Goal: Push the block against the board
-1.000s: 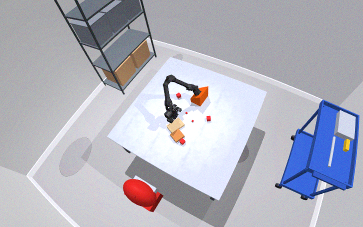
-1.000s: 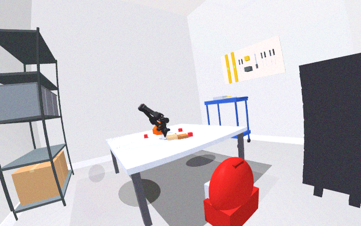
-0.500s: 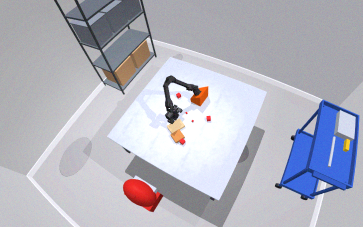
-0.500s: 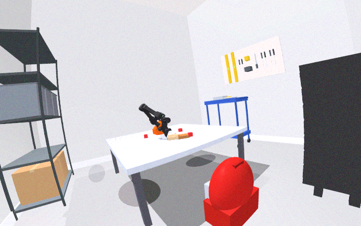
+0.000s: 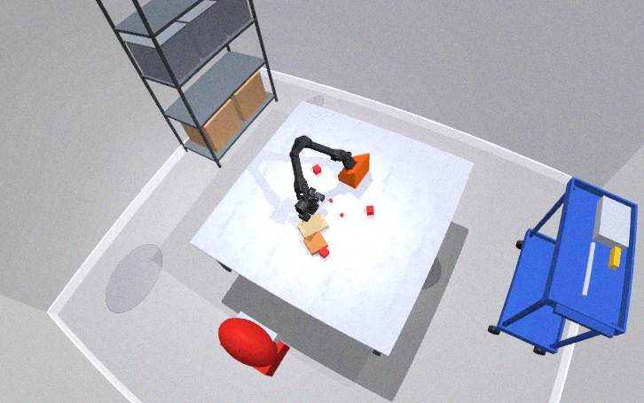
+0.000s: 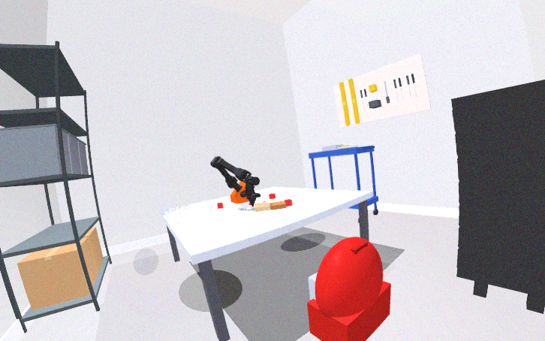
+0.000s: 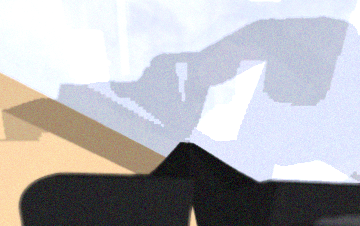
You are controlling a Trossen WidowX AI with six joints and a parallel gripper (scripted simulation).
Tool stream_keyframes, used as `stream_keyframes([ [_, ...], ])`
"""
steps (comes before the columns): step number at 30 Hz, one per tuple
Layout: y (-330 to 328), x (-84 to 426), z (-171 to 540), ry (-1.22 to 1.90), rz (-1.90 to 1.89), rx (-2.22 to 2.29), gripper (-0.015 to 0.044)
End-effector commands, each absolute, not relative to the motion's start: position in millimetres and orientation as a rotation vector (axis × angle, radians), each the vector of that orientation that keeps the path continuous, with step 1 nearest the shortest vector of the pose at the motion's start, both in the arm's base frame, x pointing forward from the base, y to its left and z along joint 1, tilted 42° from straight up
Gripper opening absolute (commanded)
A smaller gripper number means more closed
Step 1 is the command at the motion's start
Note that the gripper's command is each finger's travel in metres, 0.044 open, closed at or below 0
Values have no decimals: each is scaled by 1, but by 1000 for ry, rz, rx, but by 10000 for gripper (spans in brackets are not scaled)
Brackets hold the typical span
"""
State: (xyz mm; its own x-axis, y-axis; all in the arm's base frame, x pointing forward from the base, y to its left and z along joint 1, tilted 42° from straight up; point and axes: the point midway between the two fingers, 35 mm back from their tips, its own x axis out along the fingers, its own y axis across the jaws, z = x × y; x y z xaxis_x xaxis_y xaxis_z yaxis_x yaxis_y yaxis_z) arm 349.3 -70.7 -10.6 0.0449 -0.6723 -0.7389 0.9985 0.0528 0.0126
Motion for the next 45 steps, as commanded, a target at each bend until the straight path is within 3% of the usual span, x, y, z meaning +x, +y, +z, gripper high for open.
stream_keyframes([
  [1,-68,350,-18,666,-1424,640,0],
  [37,-106,352,16,659,-1426,635,0],
  [45,-65,350,53,661,-1426,636,0],
])
